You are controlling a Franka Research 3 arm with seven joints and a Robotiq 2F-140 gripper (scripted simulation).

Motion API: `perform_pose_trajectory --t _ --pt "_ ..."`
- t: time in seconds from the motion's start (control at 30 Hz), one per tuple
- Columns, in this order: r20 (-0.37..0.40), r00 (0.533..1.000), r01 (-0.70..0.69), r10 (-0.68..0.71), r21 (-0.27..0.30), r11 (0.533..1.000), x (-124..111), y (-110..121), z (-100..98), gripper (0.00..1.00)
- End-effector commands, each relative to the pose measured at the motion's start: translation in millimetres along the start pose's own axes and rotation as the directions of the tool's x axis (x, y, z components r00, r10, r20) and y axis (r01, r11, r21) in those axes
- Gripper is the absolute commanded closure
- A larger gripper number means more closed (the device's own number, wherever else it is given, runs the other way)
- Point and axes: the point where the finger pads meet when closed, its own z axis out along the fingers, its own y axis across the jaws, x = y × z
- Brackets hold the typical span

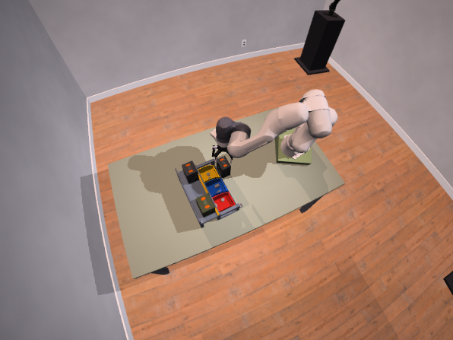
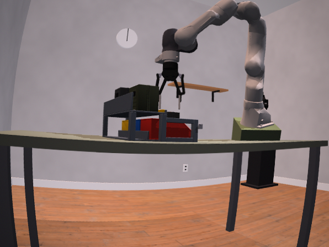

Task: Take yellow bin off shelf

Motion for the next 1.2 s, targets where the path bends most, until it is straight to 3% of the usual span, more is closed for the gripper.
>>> perform_pose_trajectory --t 0.0,0.23,0.37,0.8,0.93,1.17 --pt "0.012 0.993 0.117 -0.117 0.008 0.993 0.5 -0.7 0.4 0.43" --pt "0.008 0.994 0.107 -0.107 0.005 0.994 0.5 -0.7 -0.3 0.43" --pt "0.015 0.951 0.309 -0.309 0.013 0.951 0.5 -0.7 0.5 0.43" --pt "0.012 0.954 0.299 -0.299 0.009 0.954 0.5 -0.7 -0.3 0.43" --pt "0.020 0.872 0.488 -0.489 0.022 0.872 0.5 -0.7 0.5 0.43" --pt "0.020 0.872 0.488 -0.489 0.022 0.872 0.5 -0.7 0.5 0.43"
